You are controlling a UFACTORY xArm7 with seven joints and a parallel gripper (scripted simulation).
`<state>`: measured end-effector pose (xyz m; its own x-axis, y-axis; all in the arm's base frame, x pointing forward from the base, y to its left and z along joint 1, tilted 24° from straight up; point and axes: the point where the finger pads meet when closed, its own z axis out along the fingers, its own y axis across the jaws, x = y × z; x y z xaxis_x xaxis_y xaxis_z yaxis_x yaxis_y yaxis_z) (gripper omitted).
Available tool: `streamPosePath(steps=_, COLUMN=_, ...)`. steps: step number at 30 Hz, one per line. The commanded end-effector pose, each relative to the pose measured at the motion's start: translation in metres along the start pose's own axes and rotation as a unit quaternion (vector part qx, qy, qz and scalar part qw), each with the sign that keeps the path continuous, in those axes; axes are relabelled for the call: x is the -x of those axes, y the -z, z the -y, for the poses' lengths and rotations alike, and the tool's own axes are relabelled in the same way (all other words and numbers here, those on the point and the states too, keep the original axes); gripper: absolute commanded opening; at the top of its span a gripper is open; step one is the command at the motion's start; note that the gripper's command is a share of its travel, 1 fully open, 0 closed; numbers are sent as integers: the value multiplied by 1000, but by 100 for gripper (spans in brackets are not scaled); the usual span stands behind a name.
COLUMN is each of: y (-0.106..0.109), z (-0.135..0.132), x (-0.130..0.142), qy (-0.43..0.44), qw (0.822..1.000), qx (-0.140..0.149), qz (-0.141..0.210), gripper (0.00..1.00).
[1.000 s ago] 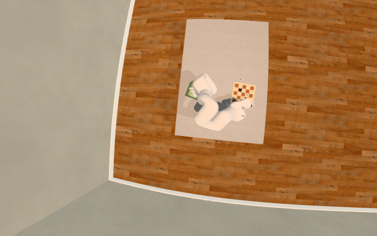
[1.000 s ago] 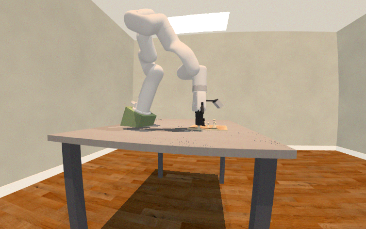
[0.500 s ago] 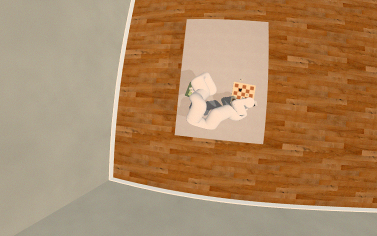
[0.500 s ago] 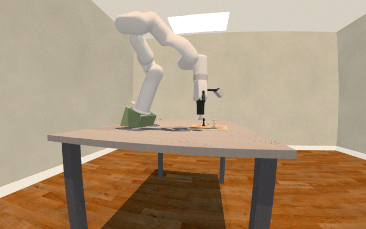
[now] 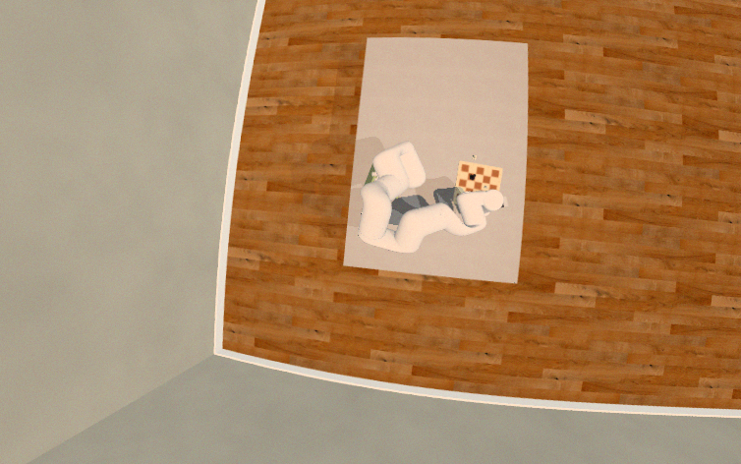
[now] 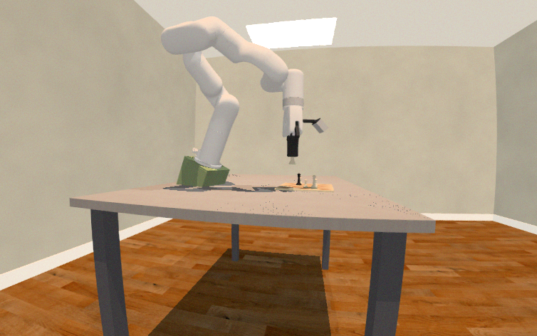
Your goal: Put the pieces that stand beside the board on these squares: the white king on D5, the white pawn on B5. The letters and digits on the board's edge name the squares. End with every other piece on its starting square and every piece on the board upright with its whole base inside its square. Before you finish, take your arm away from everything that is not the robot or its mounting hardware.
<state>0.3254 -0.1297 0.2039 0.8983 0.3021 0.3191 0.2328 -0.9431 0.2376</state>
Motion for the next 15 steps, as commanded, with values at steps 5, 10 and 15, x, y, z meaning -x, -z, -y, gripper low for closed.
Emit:
streamPosePath(steps=5, y=6, z=33, x=-19, qy=-48, qw=999, qx=2, qz=-4, gripper=0)
streamPosePath(steps=10, y=9, z=76, x=-34, qy=-103, qw=995, qx=2, qz=-5, gripper=0)
streamPosePath(steps=15, y=10, z=123, x=-43, qy=-161, qw=987, qx=1, qz=-5, gripper=0)
